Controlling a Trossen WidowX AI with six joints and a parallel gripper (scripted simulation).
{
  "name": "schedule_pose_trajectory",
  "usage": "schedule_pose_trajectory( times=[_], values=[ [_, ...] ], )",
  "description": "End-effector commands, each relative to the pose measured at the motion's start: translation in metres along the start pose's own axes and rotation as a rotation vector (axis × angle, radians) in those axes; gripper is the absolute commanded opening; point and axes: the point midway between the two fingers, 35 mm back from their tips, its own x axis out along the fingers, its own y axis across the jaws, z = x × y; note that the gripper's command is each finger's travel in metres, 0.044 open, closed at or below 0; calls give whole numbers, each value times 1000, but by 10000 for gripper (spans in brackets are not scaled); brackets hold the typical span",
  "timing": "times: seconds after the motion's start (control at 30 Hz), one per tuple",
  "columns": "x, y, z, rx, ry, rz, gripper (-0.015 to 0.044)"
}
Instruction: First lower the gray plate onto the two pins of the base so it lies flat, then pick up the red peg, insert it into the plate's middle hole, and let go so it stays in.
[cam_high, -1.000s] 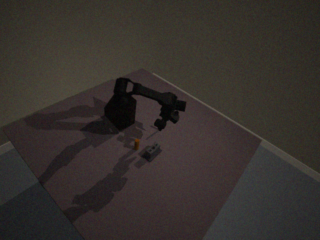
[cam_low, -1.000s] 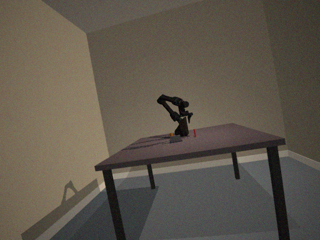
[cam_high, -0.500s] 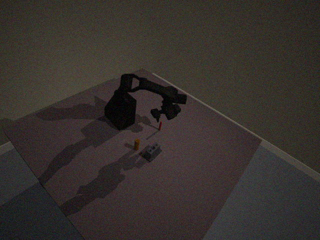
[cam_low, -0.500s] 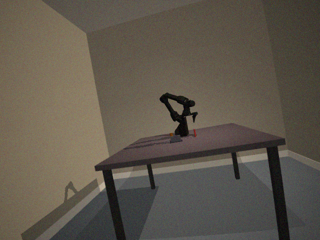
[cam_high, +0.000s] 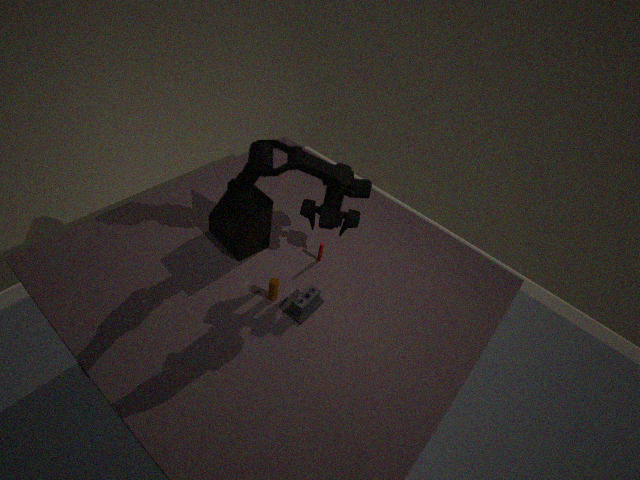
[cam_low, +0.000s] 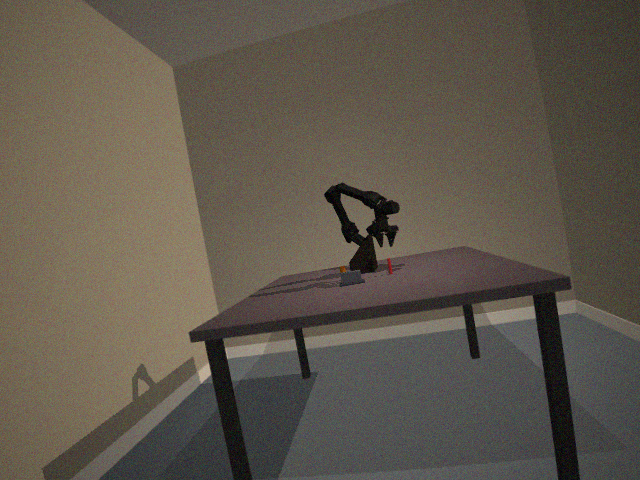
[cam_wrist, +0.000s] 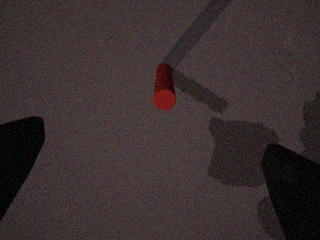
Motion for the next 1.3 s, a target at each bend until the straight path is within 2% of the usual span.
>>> schedule_pose_trajectory(
  times=[0.0,0.43,1.27],
  values=[
    [1,-5,-3,53,3,-4,440],
    [43,-6,-4,53,1,-5,440],
    [75,-5,-3,49,2,-6,440]
  ],
)
